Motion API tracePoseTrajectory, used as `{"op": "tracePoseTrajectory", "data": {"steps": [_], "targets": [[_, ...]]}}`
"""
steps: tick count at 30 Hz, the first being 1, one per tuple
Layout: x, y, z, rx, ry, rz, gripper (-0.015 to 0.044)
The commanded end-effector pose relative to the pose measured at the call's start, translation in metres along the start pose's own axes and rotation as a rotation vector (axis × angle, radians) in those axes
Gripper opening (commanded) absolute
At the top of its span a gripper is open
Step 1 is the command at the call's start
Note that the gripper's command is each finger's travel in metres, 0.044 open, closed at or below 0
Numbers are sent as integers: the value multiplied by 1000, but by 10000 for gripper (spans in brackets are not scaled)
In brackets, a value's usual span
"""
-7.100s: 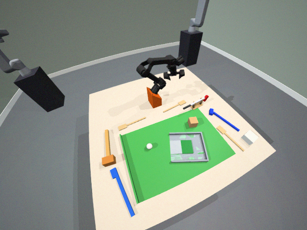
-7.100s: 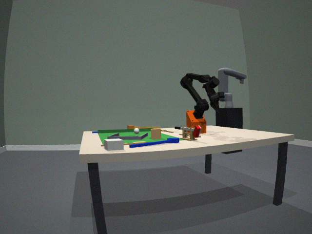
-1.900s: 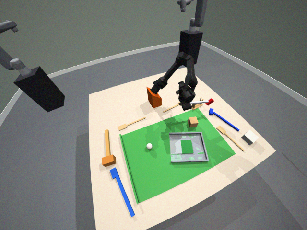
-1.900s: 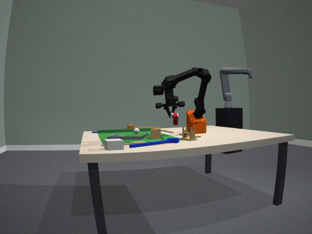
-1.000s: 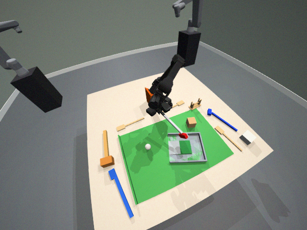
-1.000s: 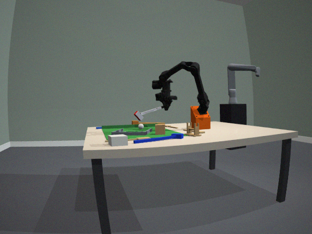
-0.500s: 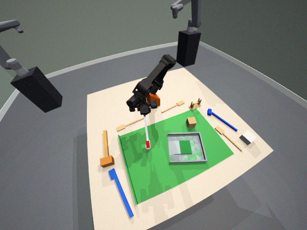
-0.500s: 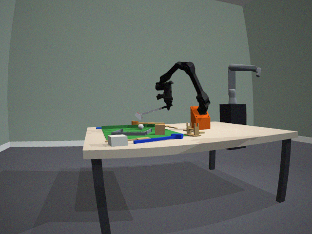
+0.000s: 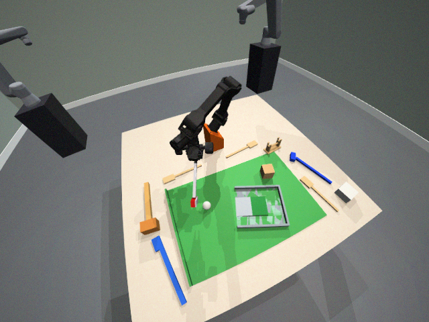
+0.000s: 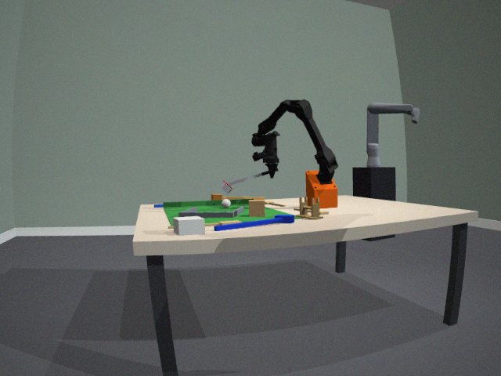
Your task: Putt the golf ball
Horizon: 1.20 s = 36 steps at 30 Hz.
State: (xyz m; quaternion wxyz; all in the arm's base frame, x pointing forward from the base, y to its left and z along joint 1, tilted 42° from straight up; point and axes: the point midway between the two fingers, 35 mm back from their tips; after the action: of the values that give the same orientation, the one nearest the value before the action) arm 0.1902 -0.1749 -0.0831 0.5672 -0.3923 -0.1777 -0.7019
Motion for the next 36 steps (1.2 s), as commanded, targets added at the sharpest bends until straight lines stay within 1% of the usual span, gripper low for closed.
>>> {"op": "tracePoseTrajectory", "data": {"steps": [1, 6, 13, 29, 36], "targets": [[-11, 1, -1, -7, -3, -3, 0], [-34, 0, -1, -6, -2, -3, 0], [-38, 0, -1, -6, -2, -4, 0], [-64, 0, 0, -6, -1, -4, 0], [-62, 1, -1, 2, -8, 2, 0]]}}
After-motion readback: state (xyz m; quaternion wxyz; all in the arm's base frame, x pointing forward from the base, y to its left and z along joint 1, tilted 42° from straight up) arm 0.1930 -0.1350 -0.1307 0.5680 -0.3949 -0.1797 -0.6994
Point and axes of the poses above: the point midway between the two fingers, 35 mm back from their tips, its own x axis back along the fingers, its own z axis across the jaws, y = z × x, and after that the axes turned 6 degrees about x, right-handed
